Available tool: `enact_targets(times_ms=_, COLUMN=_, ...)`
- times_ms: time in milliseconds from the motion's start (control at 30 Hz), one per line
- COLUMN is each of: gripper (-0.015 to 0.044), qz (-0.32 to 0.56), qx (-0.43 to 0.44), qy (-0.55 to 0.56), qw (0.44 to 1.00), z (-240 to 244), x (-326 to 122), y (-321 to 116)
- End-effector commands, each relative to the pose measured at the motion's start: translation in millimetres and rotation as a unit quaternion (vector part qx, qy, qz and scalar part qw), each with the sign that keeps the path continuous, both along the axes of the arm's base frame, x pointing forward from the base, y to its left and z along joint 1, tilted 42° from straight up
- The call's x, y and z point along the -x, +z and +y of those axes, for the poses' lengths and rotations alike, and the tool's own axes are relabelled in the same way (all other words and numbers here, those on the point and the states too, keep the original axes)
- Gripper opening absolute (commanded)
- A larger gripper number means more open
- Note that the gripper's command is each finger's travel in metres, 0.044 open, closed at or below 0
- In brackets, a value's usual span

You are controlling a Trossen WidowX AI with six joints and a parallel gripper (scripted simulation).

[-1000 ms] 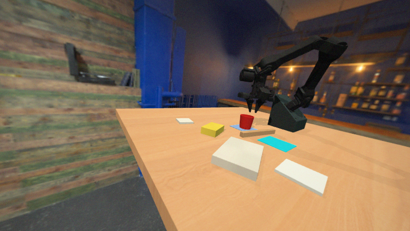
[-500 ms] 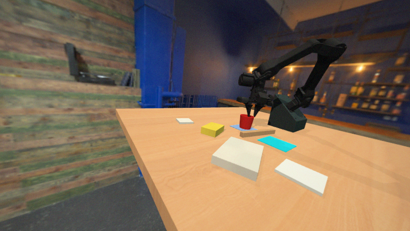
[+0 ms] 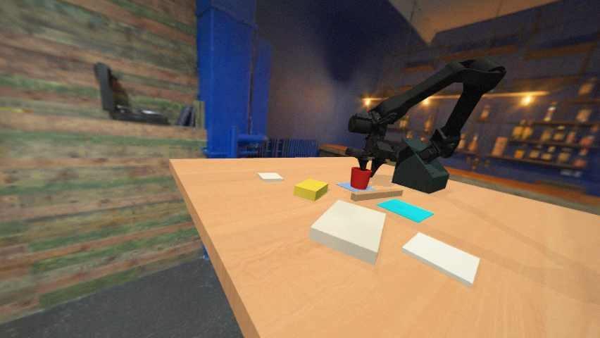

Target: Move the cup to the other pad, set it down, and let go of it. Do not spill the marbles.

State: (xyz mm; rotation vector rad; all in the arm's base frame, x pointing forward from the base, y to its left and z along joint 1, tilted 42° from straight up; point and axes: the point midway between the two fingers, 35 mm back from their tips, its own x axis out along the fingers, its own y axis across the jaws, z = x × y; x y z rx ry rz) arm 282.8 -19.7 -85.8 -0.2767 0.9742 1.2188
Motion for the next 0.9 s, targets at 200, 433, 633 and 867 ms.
enact_targets(times_ms=200, gripper=0.0148, qz=0.007, qx=-0.005, qy=0.0, qw=1.0, z=9.8, x=5.1, y=-8.0)
enact_targets(times_ms=433, gripper=0.0095, qz=0.004, qx=-0.002, qy=0.002, qw=1.0, z=7.9, x=3.0, y=-7.3)
enact_targets(times_ms=633, gripper=0.0036, qz=0.004, qx=-0.002, qy=0.002, qw=1.0, z=7.9, x=3.0, y=-7.3)
enact_targets(times_ms=867, gripper=0.0, qz=0.004, qx=-0.002, qy=0.002, qw=1.0, z=7.9, x=3.0, y=-7.3)
